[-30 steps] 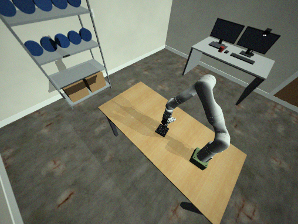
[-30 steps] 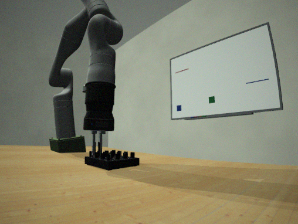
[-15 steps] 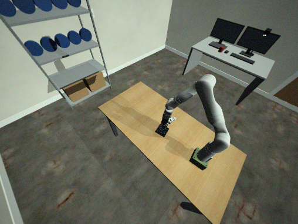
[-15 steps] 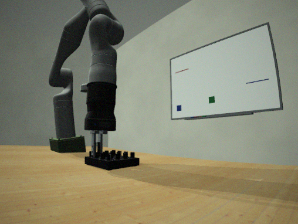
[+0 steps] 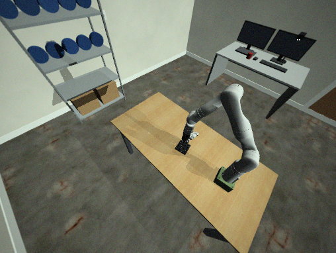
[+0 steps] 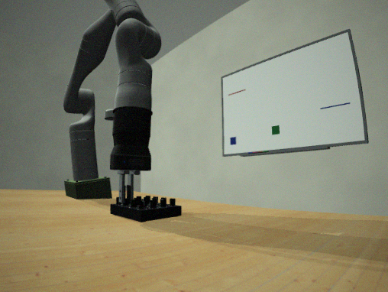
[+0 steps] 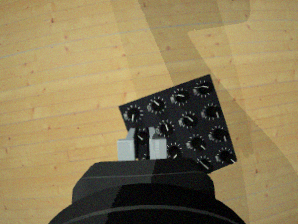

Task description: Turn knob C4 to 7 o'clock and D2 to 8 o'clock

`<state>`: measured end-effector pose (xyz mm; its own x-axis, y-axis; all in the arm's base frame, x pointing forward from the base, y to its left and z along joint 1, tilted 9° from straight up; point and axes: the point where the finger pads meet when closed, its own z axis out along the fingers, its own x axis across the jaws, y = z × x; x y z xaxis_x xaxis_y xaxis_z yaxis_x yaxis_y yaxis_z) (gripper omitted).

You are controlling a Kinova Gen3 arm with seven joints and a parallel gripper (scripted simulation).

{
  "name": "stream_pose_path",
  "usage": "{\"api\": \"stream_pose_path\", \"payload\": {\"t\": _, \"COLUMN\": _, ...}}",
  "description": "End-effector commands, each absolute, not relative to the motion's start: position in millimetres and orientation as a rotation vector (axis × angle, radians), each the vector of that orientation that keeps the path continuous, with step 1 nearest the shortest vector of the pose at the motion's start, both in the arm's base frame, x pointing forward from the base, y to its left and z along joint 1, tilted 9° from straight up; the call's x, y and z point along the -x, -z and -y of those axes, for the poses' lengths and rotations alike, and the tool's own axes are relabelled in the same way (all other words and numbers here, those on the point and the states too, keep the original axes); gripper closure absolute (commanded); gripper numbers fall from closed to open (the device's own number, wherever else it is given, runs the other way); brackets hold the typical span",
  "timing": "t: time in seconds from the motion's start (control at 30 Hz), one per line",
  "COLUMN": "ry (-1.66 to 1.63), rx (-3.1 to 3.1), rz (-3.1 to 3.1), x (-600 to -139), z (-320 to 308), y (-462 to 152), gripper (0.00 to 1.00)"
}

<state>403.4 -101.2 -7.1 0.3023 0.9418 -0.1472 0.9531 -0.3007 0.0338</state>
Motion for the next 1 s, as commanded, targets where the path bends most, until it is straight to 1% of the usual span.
{"api": "stream_pose_path", "payload": {"t": 0.0, "ry": 0.148, "rx": -2.439, "rz": -1.783, "x": -404.3, "z": 101.5, "y": 6.3, "gripper": 0.70}}
{"api": "stream_pose_path", "payload": {"t": 0.07, "ry": 0.148, "rx": -2.439, "rz": -1.783, "x": -404.3, "z": 101.5, "y": 6.3, "gripper": 0.70}}
{"api": "stream_pose_path", "payload": {"t": 0.1, "ry": 0.148, "rx": -2.439, "rz": -1.783, "x": -404.3, "z": 101.5, "y": 6.3, "gripper": 0.54}}
{"api": "stream_pose_path", "payload": {"t": 0.97, "ry": 0.148, "rx": -2.439, "rz": -1.783, "x": -404.3, "z": 101.2, "y": 3.9, "gripper": 0.54}}
